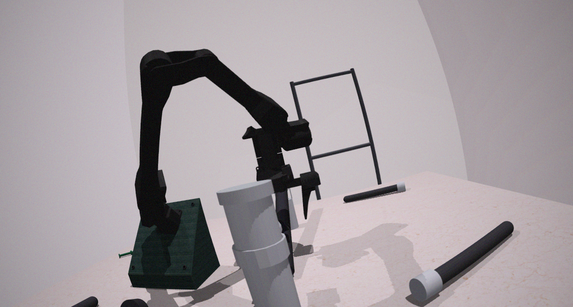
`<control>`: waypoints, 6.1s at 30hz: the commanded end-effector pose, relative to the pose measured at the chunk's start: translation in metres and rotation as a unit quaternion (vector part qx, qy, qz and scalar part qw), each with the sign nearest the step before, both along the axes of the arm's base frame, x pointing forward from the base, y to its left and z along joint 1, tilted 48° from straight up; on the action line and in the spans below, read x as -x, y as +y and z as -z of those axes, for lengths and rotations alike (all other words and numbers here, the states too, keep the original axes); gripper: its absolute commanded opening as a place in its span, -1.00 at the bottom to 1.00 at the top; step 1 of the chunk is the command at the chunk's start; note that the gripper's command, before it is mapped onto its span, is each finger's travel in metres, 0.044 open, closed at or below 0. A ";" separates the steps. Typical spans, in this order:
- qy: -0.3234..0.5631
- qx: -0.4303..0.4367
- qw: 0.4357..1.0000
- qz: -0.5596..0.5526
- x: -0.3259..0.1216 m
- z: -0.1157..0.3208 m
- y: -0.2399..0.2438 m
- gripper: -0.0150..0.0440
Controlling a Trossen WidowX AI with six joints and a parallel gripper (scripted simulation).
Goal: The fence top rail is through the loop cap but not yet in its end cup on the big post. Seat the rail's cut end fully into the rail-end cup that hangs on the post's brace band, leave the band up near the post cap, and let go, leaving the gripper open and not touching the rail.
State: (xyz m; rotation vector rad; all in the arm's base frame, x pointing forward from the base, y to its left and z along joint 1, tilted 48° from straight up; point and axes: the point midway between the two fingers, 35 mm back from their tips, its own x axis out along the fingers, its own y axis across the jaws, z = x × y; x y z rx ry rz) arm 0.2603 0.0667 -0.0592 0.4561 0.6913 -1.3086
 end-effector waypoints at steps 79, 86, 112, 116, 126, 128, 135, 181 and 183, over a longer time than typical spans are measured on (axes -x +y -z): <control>-0.037 0.133 0.990 0.001 0.008 -0.030 0.001 -0.49; -0.031 0.124 0.992 0.006 0.009 -0.025 -0.002 -0.49; -0.031 0.124 0.992 0.006 0.006 -0.032 0.004 -0.49; -0.030 0.124 0.992 0.006 0.005 -0.034 0.001 -0.49; -0.028 0.127 0.992 0.007 0.003 -0.042 -0.011 -0.49; -0.028 0.127 0.991 0.007 0.003 -0.044 -0.014 -0.49; -0.027 0.127 0.991 0.007 0.003 -0.044 -0.014 -0.49; -0.024 0.122 0.992 0.013 0.005 -0.040 -0.014 -0.49; -0.024 0.123 0.992 0.013 0.005 -0.040 -0.014 -0.49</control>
